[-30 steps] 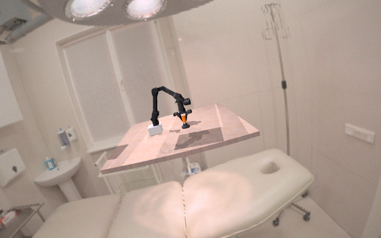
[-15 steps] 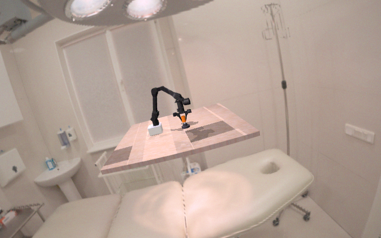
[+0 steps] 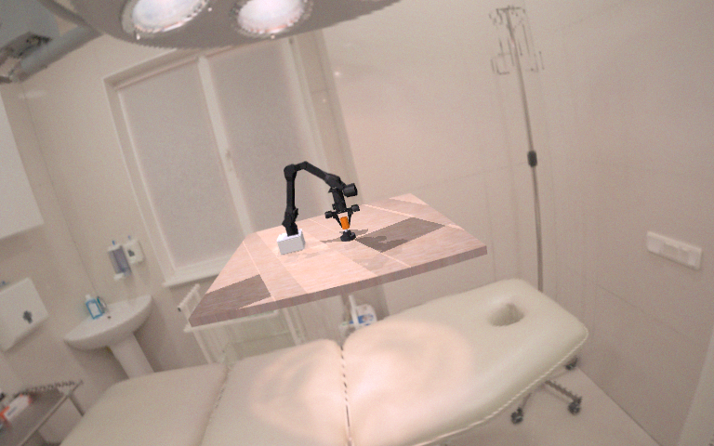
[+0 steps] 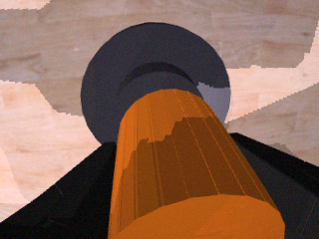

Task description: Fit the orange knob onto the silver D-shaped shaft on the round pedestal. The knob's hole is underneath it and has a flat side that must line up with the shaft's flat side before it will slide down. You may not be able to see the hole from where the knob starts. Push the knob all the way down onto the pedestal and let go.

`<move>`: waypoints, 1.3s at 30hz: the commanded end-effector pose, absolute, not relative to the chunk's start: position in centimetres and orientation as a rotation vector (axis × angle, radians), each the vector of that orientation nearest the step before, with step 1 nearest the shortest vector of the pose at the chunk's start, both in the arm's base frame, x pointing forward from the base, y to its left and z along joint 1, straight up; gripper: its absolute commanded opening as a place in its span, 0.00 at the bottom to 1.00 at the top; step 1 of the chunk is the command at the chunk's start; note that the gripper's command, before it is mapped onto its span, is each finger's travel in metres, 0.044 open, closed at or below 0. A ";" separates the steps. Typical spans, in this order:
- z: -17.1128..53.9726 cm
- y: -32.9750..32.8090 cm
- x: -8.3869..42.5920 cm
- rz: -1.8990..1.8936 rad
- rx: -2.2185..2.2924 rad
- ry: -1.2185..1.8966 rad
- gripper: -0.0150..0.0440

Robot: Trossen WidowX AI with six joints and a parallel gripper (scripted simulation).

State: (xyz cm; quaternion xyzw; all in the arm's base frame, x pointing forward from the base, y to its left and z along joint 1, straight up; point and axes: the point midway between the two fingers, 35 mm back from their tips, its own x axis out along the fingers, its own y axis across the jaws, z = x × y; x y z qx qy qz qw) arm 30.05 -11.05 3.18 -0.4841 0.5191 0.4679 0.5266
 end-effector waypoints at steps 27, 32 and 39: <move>3.6 -11.0 29.5 1.273 -1.317 1.139 0.25; 3.5 -11.0 29.7 1.273 -1.317 1.139 0.25; 3.3 -11.0 30.0 1.273 -1.317 1.139 0.25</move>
